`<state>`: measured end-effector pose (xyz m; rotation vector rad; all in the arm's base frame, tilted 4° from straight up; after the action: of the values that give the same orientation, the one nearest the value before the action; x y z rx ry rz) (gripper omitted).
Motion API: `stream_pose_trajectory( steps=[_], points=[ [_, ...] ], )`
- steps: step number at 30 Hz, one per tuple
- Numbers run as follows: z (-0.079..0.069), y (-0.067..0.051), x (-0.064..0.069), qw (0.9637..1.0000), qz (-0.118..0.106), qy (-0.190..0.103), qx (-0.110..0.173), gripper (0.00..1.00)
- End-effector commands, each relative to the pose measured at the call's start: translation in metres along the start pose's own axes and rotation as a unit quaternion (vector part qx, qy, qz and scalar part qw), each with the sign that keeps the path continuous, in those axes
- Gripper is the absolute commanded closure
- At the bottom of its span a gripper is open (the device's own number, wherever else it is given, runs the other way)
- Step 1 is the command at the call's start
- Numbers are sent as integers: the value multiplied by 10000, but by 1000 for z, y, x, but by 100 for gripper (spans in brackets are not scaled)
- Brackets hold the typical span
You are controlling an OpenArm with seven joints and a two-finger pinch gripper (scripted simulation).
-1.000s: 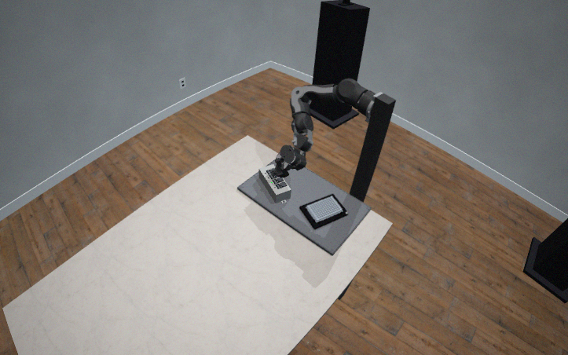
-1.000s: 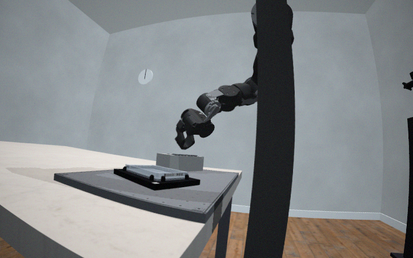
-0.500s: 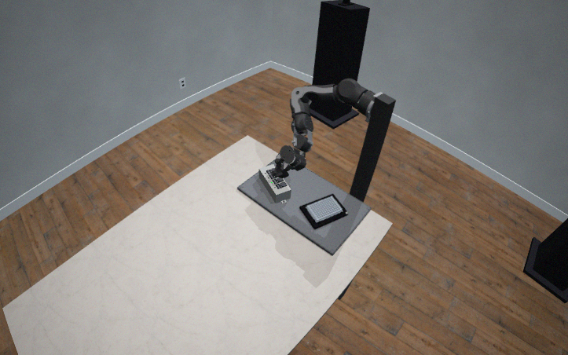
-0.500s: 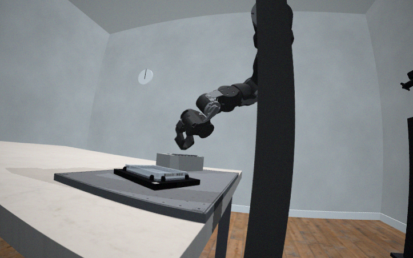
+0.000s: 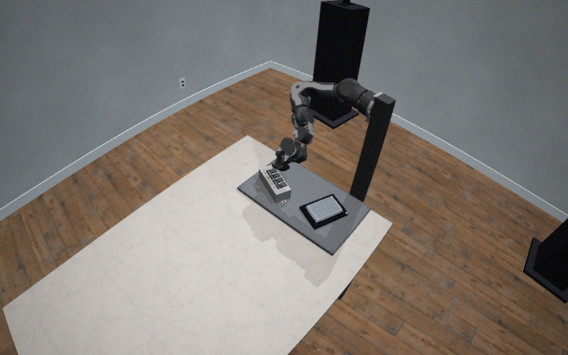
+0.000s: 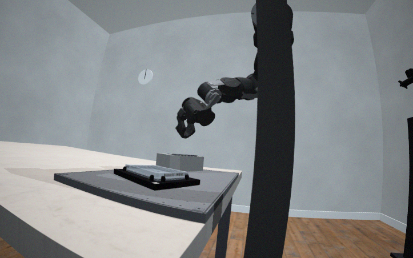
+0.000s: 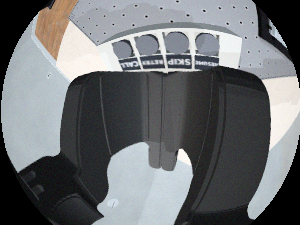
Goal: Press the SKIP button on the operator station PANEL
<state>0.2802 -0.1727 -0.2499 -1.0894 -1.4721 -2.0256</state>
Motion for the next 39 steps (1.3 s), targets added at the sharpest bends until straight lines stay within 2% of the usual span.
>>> stream_pose_trajectory(
  steps=[1,7,39],
  points=[
    [0,2,0,10000,-24,-23,1,100],
    [0,8,7,10000,-25,-23,1,100],
    [0,8,7,10000,-25,-23,1,100]
  ],
)
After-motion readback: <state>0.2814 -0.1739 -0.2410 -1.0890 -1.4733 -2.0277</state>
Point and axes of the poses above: the point where the finger pads meet when closed, its own x axis back along the fingers, its own z axis across the jaws, y = z × x, the point moved 4 cm from there along x, back along the fingers, and after that the axes turned 6 degrees about -x, right-handed, at the moved point
